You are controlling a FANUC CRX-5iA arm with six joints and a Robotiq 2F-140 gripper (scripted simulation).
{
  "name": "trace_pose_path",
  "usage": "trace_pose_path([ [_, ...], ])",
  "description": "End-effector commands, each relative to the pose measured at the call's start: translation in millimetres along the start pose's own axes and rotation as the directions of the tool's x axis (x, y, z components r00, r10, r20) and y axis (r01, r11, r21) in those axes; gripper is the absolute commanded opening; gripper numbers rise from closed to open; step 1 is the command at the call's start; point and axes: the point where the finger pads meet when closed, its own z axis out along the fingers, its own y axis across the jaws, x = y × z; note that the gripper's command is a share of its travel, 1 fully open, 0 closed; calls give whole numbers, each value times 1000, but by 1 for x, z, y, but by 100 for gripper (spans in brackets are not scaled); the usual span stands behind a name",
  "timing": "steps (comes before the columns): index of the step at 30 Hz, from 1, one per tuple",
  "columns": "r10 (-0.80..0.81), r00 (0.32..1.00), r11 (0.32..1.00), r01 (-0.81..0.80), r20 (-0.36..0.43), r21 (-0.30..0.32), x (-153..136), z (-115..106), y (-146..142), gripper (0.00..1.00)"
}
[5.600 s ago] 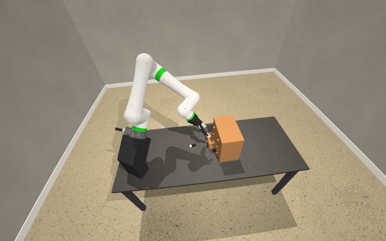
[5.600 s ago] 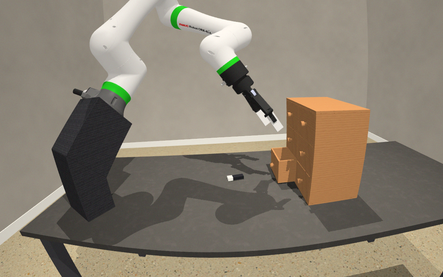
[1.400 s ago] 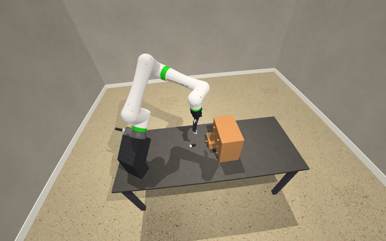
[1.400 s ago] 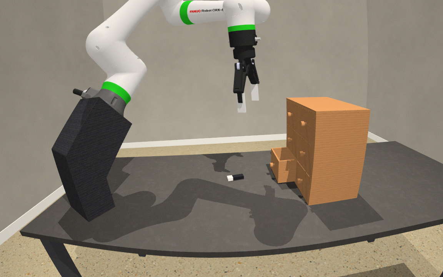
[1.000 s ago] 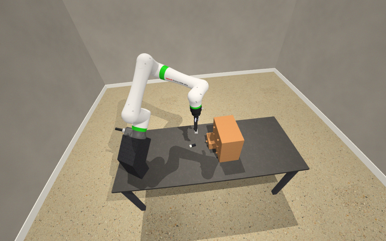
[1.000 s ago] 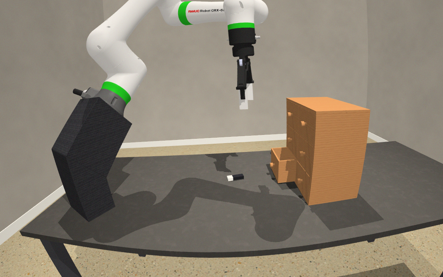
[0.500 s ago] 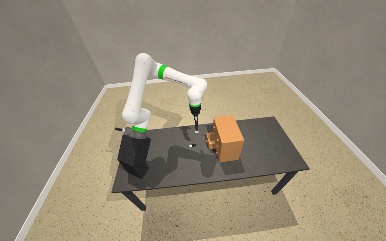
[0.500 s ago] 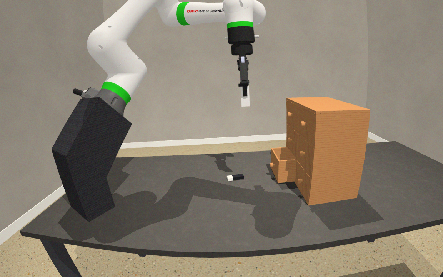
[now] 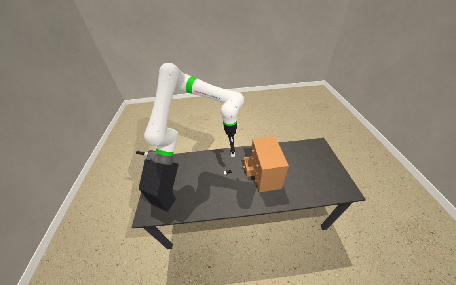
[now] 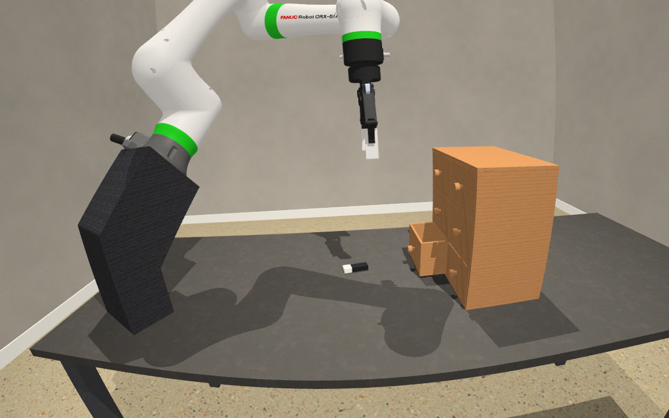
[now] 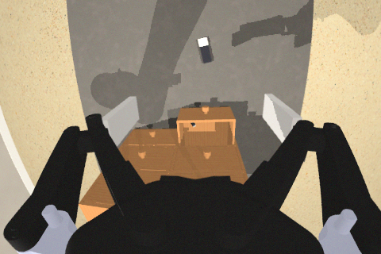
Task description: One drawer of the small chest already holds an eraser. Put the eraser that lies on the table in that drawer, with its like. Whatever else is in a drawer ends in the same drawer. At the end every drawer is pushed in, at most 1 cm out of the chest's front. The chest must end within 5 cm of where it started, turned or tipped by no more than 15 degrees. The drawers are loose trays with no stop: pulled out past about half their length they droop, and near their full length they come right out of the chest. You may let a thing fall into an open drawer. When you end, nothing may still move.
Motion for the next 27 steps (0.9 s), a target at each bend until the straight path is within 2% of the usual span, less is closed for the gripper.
trace_pose_path([
  [1,-7,1000,1000,7,0,2,0,0,0,100],
  [20,-11,1000,1000,11,0,4,1,0,0,100],
  [27,-11,1000,1000,11,0,4,12,4,1,100],
])
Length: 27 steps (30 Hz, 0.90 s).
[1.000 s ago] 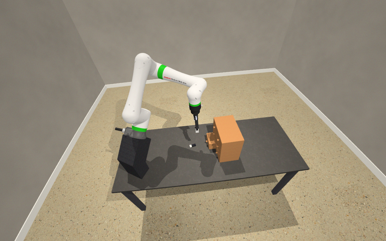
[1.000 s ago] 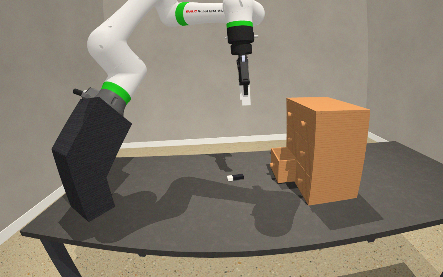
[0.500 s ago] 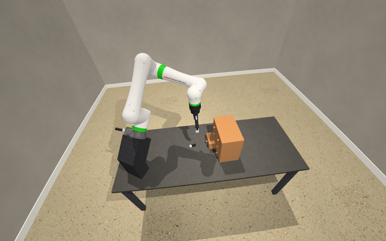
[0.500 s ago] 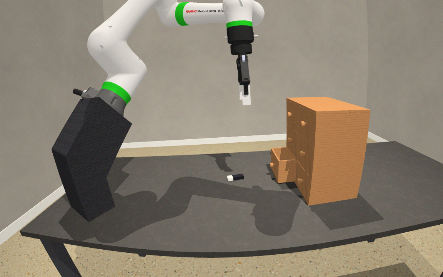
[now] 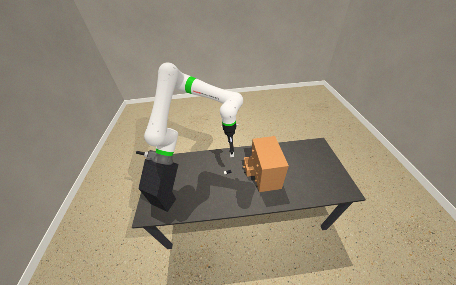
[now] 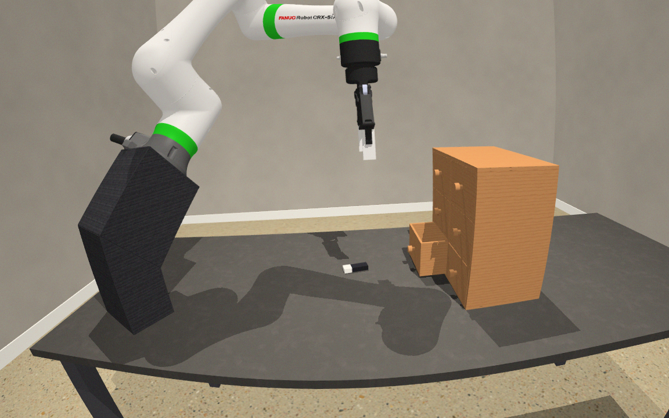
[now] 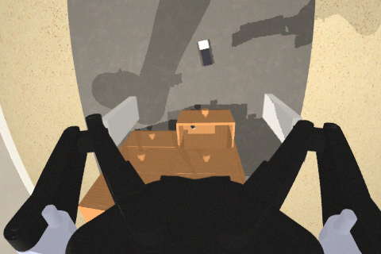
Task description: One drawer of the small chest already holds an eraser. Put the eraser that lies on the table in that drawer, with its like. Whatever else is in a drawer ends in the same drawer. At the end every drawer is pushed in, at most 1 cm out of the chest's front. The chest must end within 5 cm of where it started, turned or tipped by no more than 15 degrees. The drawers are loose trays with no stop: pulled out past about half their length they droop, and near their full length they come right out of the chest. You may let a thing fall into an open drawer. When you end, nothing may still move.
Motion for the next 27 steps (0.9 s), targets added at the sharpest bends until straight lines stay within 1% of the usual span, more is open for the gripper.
trace_pose_path([
  [1,0,1000,1000,0,0,0,10,4,0,100],
  [5,0,1000,1000,0,0,0,37,15,2,100],
  [14,0,1000,1000,0,0,0,113,46,7,100],
  [16,0,1000,1000,0,0,0,113,46,7,100],
  [21,0,1000,1000,0,0,0,135,54,8,100],
  [27,0,1000,1000,0,2,0,138,56,8,100],
])
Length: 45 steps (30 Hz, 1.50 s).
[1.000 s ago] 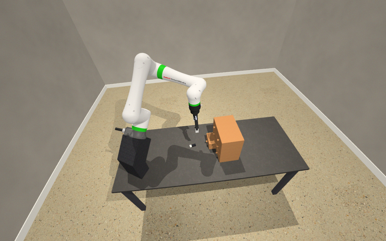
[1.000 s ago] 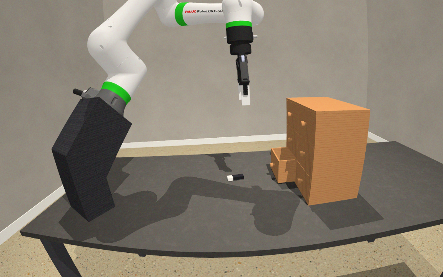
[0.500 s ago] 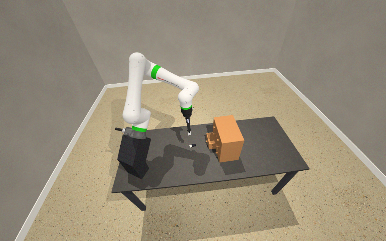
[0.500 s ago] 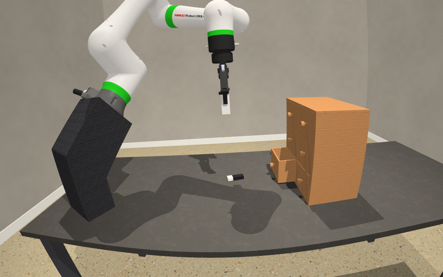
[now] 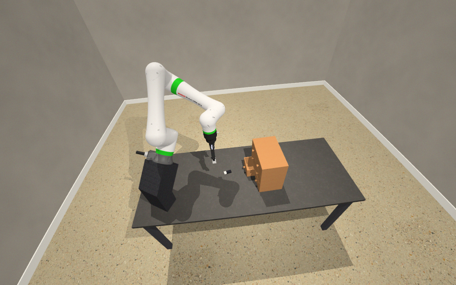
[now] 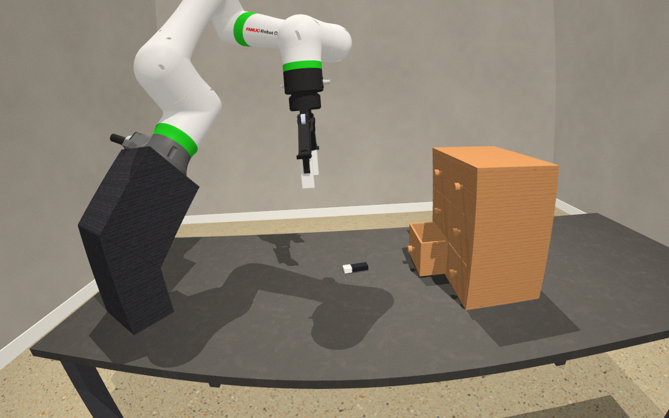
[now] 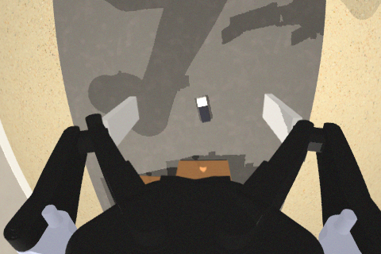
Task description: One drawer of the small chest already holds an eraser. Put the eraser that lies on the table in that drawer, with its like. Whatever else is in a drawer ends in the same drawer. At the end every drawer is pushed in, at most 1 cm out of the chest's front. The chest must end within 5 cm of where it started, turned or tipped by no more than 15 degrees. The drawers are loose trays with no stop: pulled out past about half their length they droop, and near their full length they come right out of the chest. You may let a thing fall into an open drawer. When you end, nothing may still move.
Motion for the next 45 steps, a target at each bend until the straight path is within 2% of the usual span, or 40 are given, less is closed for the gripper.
trace_pose_path([
  [1,-2,1000,1000,2,8,1,0,0,0,100],
  [7,-1,997,1000,1,76,3,-6,6,0,100],
  [9,2,989,1000,-3,148,6,-13,11,-1,100],
  [13,-1,939,1000,1,345,0,-29,28,1,100],
  [17,-2,853,1000,2,523,0,-46,44,3,100],
  [21,0,767,1000,5,642,-6,-56,59,3,100],
  [23,0,767,1000,5,642,-6,-56,59,3,100],
  [26,-1,689,1000,2,725,-1,-67,65,3,100],
  [28,7,657,1000,14,754,-21,-70,74,9,100],
  [31,1,589,1000,5,808,-5,-78,77,3,100],
  [33,9,551,1000,12,834,-19,-85,80,7,100],
  [38,0,468,1000,3,884,-1,-91,87,1,100],
  [40,0,468,1000,3,884,-1,-91,87,1,100],
  [45,6,381,1000,3,925,-8,-101,93,2,100],
])
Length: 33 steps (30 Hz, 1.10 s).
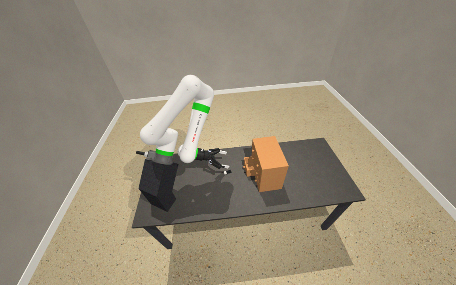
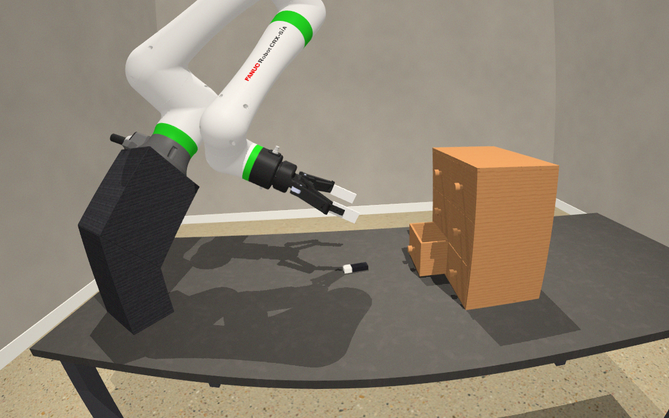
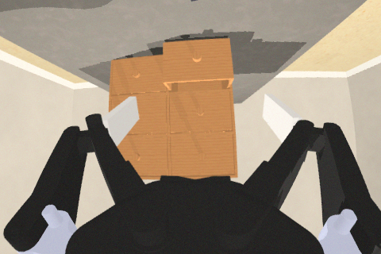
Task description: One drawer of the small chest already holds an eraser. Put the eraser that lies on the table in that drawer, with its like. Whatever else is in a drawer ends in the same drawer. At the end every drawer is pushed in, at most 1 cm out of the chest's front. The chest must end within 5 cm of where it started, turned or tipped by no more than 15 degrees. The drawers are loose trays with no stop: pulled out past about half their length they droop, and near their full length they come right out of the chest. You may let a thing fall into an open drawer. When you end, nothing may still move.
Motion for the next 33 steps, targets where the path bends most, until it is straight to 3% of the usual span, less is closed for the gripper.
trace_pose_path([
  [1,-27,993,1000,26,119,12,8,11,-3,100],
  [9,-36,988,999,34,148,16,11,13,-4,100],
  [10,-36,988,999,34,148,16,11,13,-4,0],
  [33,-36,988,999,34,148,16,11,13,-4,0],
])
